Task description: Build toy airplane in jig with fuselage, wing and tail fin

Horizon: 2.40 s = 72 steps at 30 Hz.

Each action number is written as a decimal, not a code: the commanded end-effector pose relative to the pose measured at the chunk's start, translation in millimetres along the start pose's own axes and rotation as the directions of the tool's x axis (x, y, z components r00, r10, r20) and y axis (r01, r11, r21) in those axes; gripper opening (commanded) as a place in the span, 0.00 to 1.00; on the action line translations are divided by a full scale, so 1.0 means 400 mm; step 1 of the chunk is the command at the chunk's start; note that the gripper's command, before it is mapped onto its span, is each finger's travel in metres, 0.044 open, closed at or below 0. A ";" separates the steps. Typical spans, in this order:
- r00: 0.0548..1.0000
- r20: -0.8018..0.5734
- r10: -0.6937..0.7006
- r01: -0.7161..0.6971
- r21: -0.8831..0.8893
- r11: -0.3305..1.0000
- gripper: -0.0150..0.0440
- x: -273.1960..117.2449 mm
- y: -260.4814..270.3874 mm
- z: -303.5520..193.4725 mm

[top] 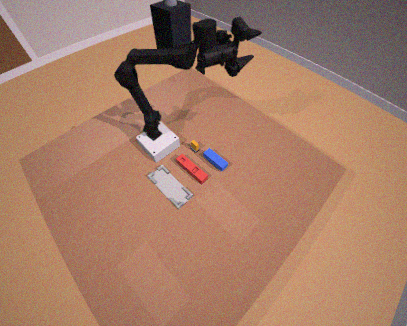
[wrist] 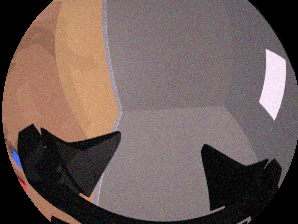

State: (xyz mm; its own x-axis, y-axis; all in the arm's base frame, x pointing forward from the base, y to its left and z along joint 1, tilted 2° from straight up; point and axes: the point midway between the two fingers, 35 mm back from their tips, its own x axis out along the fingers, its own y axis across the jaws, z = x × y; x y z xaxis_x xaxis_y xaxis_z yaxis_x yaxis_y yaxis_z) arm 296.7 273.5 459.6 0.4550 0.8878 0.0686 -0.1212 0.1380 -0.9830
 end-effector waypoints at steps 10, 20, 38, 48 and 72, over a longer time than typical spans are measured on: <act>0.756 -0.422 0.500 0.030 0.785 0.618 1.00 -0.152 0.385 -0.349; 0.290 -0.440 0.850 0.581 0.786 0.209 1.00 -0.449 0.664 -0.458; -0.084 -0.216 0.973 0.911 0.378 0.163 1.00 -0.705 0.834 -0.415; -0.084 -0.216 0.973 0.911 0.378 0.163 1.00 -0.717 0.960 -0.440; -0.085 -0.216 0.973 0.911 0.378 0.163 1.00 -0.724 1.047 -0.462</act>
State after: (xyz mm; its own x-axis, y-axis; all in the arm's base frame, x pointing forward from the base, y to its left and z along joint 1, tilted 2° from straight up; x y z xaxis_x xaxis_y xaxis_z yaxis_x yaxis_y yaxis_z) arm 279.0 -6.0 1.9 0.0391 -0.0315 -0.9987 0.0645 0.9975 -0.0290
